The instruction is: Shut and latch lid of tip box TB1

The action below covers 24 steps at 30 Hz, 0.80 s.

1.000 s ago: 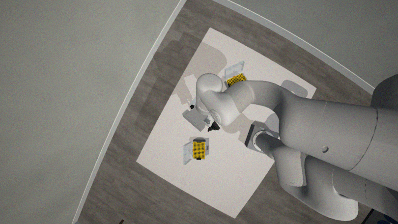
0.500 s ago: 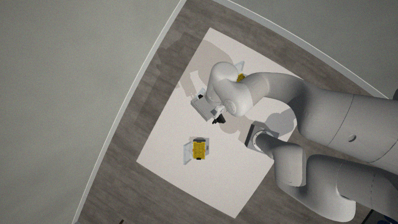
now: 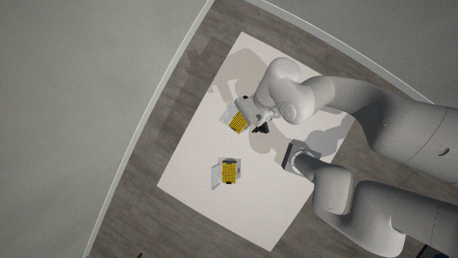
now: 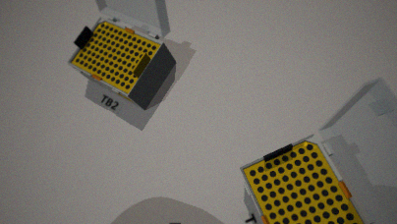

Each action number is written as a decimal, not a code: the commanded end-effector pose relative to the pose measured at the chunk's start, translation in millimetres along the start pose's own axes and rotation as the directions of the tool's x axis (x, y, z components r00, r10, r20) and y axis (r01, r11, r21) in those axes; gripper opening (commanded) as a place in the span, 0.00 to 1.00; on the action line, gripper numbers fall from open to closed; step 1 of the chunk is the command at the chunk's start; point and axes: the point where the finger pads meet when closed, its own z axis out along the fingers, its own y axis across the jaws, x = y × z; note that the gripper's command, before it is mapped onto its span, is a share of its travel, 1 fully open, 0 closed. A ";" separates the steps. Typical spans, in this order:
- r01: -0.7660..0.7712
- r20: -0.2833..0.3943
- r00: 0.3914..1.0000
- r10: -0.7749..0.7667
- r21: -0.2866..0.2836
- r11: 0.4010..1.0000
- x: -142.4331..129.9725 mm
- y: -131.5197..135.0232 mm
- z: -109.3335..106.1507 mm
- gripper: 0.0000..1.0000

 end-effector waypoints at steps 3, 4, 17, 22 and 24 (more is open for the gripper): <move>-0.112 -0.003 0.994 0.112 -0.066 0.992 -25.8 5.3 -15.0 1.00; -0.112 -0.002 0.994 0.112 -0.066 0.992 -30.2 6.0 -17.3 1.00; -0.214 -0.013 0.977 0.214 -0.122 0.969 -69.8 8.4 -36.4 1.00; -0.313 -0.031 0.949 0.313 -0.176 0.933 -88.0 7.2 -44.8 1.00; -0.313 -0.031 0.949 0.313 -0.176 0.933 -92.6 6.9 -46.8 1.00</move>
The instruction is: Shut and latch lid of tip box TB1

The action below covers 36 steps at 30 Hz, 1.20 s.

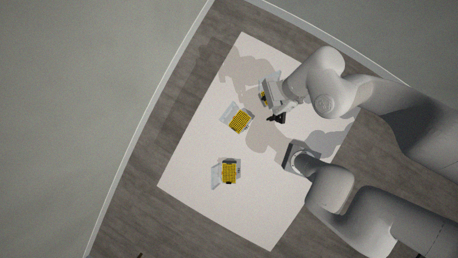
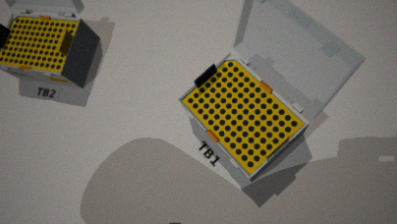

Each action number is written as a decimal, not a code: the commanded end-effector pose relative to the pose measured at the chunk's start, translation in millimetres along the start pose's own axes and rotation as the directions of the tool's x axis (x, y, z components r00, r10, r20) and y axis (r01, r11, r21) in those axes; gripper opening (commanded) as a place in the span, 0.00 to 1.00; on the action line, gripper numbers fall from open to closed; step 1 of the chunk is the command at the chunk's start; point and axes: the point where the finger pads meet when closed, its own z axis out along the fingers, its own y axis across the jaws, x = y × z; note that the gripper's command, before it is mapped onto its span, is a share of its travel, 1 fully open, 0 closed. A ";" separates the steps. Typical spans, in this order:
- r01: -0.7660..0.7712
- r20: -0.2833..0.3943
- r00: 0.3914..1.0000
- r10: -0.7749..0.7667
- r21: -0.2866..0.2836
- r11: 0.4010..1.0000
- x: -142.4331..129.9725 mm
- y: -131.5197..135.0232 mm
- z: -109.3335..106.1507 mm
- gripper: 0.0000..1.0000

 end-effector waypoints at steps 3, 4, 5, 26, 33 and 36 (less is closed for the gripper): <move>-0.058 -0.002 0.998 0.058 -0.039 0.998 -21.2 6.9 -11.4 1.00; -0.087 -0.005 0.996 0.087 -0.055 0.995 -25.7 7.8 -13.4 1.00; -0.116 -0.008 0.993 0.116 -0.071 0.991 -30.2 8.7 -15.4 1.00; -0.329 -0.049 0.944 0.326 -0.187 0.926 -99.7 14.7 -45.0 1.00; -0.420 -0.078 0.907 0.414 -0.237 0.876 -122.9 12.9 -54.4 1.00; -0.495 -0.108 0.868 0.485 -0.277 0.824 -136.8 10.6 -59.9 1.00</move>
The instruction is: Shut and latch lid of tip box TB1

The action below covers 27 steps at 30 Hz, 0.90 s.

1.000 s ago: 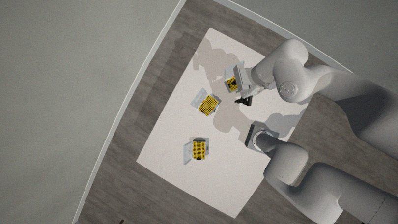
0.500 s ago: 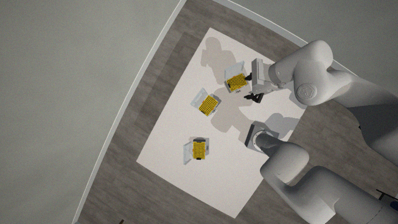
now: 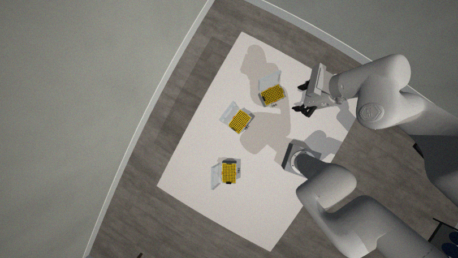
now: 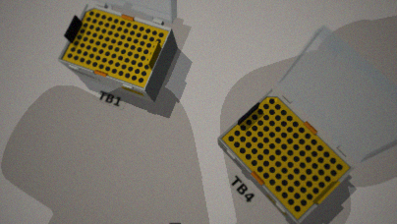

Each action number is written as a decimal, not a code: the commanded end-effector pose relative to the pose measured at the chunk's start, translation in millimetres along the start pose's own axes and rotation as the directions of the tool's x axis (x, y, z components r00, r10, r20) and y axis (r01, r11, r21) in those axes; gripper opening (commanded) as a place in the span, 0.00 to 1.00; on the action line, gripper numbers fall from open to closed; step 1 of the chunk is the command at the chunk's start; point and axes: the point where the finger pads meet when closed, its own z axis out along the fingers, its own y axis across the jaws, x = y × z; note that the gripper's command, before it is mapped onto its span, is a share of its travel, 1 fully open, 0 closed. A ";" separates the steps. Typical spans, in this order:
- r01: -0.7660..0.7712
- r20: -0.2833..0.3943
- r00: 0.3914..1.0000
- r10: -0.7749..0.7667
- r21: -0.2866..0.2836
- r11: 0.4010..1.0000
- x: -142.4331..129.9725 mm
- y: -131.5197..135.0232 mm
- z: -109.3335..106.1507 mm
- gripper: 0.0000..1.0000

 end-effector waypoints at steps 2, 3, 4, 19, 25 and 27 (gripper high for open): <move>-0.097 -0.013 0.995 0.097 -0.061 0.993 -22.9 10.3 -11.2 1.00; -0.097 -0.013 0.995 0.097 -0.061 0.993 -26.8 11.8 -12.8 1.00; -0.097 -0.013 0.995 0.097 -0.061 0.993 -26.8 11.9 -12.9 1.00; -0.195 -0.033 0.981 0.192 -0.117 0.974 -52.0 19.3 -12.8 1.00; -0.194 -0.033 0.981 0.192 -0.117 0.974 -59.4 21.3 16.4 1.00; -0.194 -0.033 0.981 0.192 -0.117 0.974 -61.8 21.9 26.1 1.00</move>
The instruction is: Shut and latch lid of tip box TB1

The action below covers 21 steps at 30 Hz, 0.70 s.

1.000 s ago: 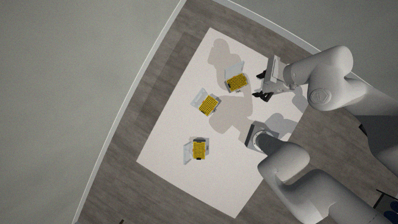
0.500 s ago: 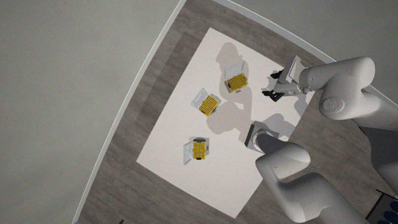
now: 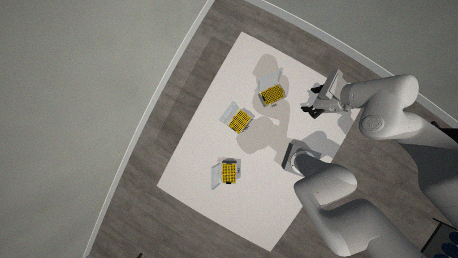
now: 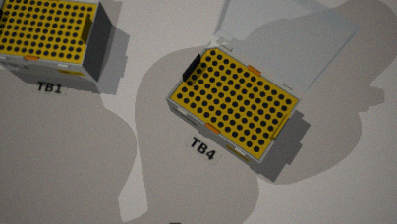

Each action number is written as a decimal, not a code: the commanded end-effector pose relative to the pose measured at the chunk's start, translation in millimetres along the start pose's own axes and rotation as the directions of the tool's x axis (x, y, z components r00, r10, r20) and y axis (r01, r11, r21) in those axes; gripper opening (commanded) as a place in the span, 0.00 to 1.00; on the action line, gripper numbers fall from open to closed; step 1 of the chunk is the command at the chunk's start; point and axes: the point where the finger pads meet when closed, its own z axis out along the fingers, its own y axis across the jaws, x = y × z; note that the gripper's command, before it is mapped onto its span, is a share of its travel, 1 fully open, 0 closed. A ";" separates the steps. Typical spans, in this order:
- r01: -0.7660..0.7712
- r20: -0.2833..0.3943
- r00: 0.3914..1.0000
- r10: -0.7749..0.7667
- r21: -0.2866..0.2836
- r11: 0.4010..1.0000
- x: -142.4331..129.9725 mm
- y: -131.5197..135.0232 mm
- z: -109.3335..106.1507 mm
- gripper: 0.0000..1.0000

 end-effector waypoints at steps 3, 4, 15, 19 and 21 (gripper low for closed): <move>0.001 -0.003 1.000 -0.001 -0.003 1.000 -6.5 3.8 31.7 1.00; 0.001 -0.003 1.000 -0.001 -0.003 1.000 -6.5 3.8 31.7 1.00; 0.001 -0.003 1.000 -0.001 -0.003 1.000 -20.6 3.8 85.1 1.00; 0.001 -0.002 1.000 -0.001 -0.003 1.000 -25.8 3.7 104.5 1.00; 0.001 -0.002 1.000 -0.001 -0.003 1.000 -25.8 3.7 104.5 1.00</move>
